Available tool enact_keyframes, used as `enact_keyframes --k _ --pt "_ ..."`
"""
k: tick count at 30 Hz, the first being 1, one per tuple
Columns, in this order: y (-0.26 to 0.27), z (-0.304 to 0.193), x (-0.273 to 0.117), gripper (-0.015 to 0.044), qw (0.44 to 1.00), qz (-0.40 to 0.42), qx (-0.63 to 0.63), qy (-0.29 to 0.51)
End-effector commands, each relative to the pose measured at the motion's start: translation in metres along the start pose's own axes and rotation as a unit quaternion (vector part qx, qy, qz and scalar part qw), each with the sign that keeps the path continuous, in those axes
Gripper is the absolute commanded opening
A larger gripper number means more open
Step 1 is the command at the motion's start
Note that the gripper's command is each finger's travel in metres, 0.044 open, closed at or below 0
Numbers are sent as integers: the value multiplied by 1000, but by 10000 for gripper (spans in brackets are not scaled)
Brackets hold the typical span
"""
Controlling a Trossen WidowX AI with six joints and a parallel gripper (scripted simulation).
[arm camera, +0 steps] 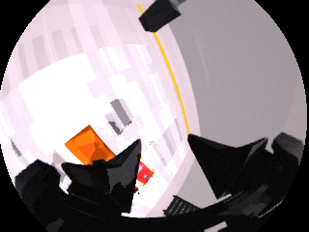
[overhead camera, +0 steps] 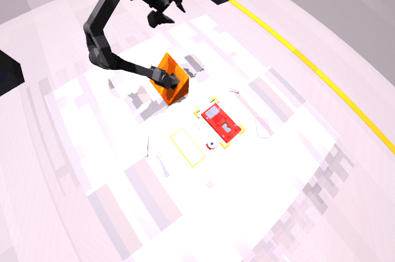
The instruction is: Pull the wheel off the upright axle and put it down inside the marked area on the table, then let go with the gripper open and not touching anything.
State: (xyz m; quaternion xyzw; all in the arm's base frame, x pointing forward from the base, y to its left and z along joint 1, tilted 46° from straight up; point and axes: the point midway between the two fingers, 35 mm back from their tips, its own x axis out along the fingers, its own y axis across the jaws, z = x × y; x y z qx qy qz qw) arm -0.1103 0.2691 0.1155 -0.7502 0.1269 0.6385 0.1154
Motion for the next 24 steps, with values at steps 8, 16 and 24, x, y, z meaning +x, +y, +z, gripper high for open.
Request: enact_keyframes --k 8,16,24 --pt "-48 -59 19 300 976 2 214 46" --pt "-81 -134 35 300 884 -10 459 84" --pt "-91 -211 55 300 734 -16 668 125"
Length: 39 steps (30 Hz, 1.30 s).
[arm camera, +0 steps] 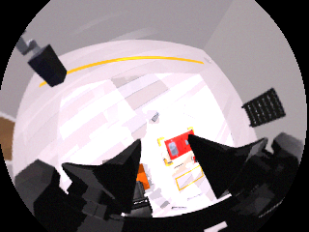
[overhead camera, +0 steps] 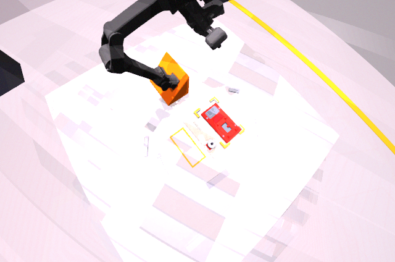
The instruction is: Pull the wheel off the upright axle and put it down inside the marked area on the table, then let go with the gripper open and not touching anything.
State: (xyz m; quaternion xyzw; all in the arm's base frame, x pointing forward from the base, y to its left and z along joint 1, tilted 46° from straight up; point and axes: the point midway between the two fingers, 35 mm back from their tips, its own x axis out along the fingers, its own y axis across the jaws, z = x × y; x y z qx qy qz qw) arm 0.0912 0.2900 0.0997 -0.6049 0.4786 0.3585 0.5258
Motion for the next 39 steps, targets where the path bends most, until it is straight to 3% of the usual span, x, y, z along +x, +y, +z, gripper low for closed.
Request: enact_keyframes --k 1,5,9,13,23,36,39 --pt "-39 -8 19 300 990 -8 141 28" --pt "-70 -19 34 300 963 -20 265 50" --pt "-108 -35 52 300 902 -44 424 74" --pt "-143 -57 71 300 815 -74 567 95" --pt "-201 -120 108 300 597 -129 780 135" --pt "-256 -241 160 300 124 -278 944 128" --pt "-260 -256 165 300 69 -295 945 123"
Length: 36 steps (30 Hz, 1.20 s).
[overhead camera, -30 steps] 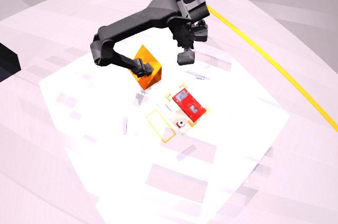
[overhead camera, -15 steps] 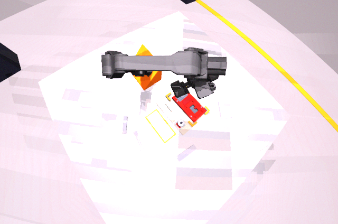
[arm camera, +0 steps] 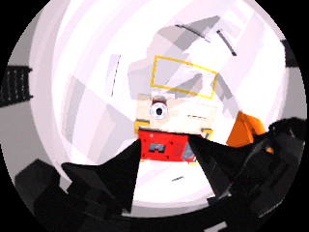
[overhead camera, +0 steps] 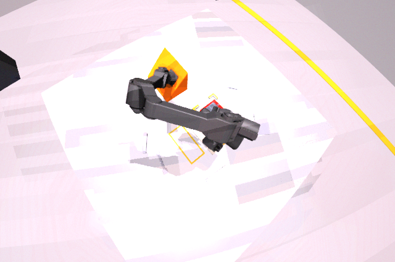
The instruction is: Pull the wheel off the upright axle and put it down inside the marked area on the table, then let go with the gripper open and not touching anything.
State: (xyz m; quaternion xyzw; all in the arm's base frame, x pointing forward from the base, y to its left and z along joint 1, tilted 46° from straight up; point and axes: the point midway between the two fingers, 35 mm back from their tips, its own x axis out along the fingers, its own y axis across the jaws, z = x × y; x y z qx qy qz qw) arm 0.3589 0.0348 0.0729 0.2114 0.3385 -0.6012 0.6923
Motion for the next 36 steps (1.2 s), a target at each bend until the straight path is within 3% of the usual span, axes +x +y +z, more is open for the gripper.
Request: enact_keyframes --k 1,13,27,33,36 --pt "4 22 25 300 993 -24 116 -19" --pt "5 18 28 300 993 -24 116 -19" --pt "0 19 96 300 993 -24 116 -21" --pt "0 19 99 300 993 -24 116 -21" --pt "0 20 96 221 992 -26 121 -19"
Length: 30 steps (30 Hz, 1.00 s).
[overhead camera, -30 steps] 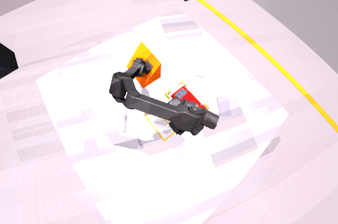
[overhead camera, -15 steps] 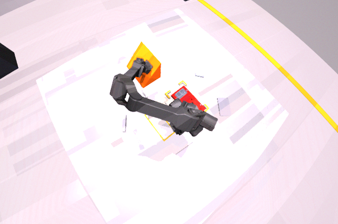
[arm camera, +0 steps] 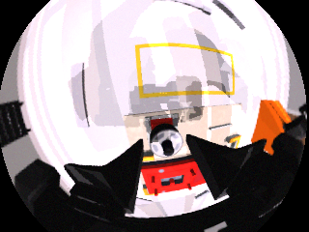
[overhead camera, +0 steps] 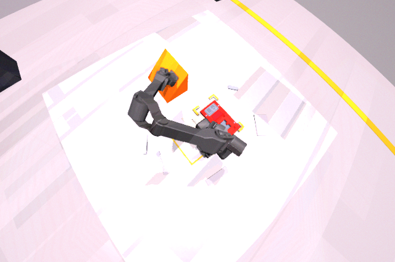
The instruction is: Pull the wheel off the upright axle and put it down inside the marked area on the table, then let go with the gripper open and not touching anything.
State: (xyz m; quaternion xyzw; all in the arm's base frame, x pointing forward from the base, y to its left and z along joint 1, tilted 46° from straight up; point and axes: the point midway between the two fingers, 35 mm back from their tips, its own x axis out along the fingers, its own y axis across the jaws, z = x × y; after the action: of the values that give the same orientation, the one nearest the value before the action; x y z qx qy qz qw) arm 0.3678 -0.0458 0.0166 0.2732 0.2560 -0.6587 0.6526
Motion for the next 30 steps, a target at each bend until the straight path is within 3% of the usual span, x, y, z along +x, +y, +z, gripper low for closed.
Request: enact_keyframes --k 1,9,15,30 --pt "0 0 0 195 1000 0 0 0" --pt "0 0 0 142 1000 0 0 0" --pt "0 0 -1 0 1000 0 0 0" --pt "0 0 -6 0 1000 0 0 0"
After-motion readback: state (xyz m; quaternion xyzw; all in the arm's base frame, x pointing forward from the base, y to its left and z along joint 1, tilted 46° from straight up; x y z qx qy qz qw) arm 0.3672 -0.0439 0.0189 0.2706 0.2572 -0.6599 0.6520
